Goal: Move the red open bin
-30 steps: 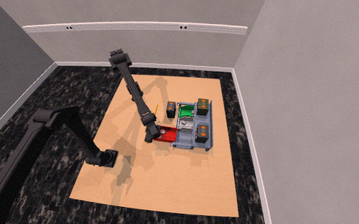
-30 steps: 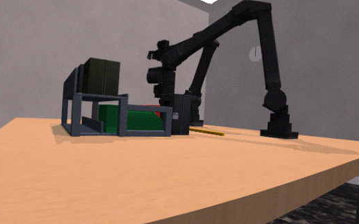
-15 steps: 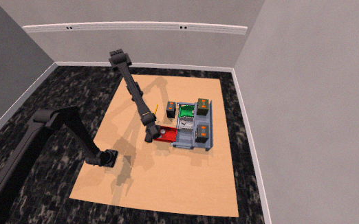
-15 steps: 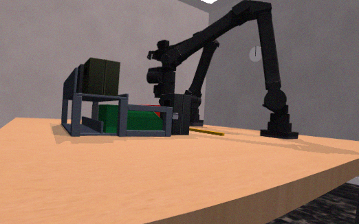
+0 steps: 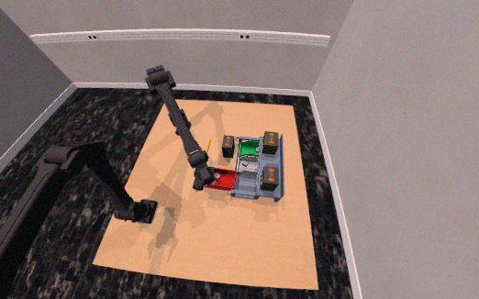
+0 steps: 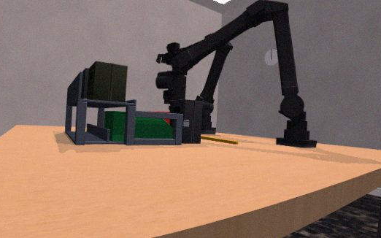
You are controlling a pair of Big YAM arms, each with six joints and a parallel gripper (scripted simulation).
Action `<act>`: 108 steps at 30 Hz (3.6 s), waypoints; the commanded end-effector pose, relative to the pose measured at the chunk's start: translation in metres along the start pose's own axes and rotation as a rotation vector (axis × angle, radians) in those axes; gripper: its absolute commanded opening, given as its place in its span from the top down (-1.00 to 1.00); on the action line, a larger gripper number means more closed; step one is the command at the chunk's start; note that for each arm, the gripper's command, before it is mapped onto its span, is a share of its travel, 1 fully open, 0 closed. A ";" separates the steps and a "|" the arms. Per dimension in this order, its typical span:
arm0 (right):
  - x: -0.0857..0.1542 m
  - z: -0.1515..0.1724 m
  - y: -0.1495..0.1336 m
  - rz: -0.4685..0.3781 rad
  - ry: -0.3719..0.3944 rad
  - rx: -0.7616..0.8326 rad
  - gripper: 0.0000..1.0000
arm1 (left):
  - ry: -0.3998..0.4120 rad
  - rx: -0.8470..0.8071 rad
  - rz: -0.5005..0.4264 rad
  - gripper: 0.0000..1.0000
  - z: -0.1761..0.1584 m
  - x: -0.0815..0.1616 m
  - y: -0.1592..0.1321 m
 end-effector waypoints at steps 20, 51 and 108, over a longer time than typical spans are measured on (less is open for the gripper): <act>0.008 -0.005 0.011 -0.015 -0.007 -0.016 -1.00 | 0.029 0.013 -0.049 1.00 0.001 0.023 0.003; 0.008 -0.005 0.011 -0.015 -0.007 -0.016 -1.00 | 0.032 0.010 -0.052 1.00 0.002 0.015 0.003; 0.008 -0.005 0.011 -0.015 -0.007 -0.016 -1.00 | 0.019 0.007 -0.032 1.00 0.002 -0.016 0.004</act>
Point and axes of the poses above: on each arm, the point where the finger pads meet when closed, its own x axis back along the fingers, its own z axis across the jaws, y = z × x, the point moved 8 cm from there along x, back along the fingers, and after that the axes turned 2 degrees about x, right-handed, at the moved point
